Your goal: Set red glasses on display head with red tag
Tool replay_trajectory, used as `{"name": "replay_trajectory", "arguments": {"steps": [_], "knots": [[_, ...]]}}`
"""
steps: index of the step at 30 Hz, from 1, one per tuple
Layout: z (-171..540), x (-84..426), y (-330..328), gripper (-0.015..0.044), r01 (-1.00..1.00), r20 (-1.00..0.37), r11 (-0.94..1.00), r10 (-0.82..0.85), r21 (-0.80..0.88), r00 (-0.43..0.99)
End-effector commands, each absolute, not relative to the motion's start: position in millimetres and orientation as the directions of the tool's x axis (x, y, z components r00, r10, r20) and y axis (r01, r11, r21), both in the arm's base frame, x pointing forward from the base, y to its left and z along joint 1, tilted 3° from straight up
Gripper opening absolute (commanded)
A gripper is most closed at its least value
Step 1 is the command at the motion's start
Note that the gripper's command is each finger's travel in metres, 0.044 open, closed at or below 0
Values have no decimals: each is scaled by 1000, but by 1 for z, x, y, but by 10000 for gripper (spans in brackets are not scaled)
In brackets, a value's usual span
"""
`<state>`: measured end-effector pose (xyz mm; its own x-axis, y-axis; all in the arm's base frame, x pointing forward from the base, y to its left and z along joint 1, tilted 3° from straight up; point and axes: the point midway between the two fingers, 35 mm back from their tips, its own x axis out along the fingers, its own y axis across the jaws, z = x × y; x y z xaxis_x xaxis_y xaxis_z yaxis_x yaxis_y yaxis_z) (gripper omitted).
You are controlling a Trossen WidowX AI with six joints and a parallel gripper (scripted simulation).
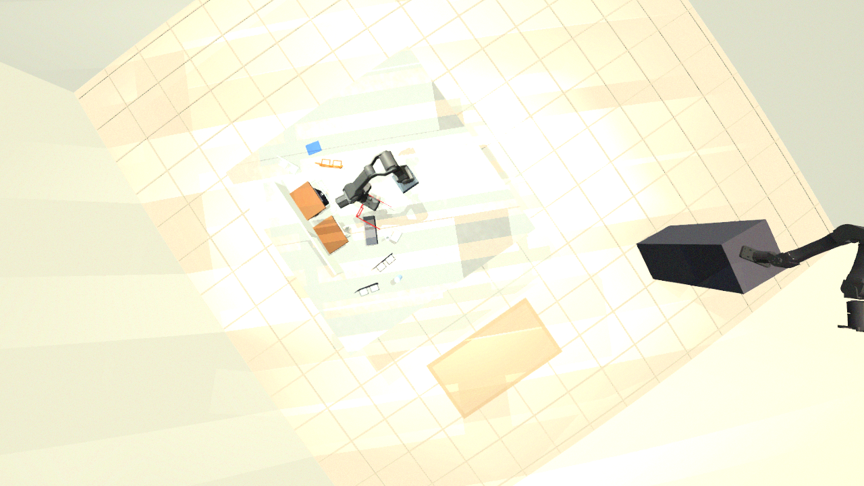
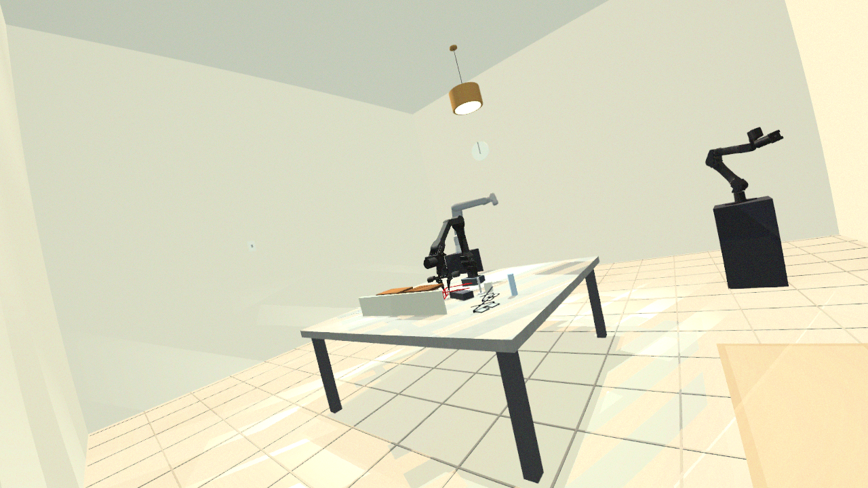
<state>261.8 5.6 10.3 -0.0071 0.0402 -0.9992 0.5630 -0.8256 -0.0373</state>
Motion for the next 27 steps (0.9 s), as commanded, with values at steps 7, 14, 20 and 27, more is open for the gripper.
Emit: {"name": "replay_trajectory", "arguments": {"steps": [7, 14, 20, 27], "knots": [[16, 257, 10, 107, 558, -999, -829, 38, -36, -8], [31, 259, 9, 107, 558, -999, -829, 37, -35, -9], [65, 263, 0, 107, 557, -999, -829, 36, -34, -8], [59, 263, 2, 200, 554, -999, -831, 40, -36, -4]]}}
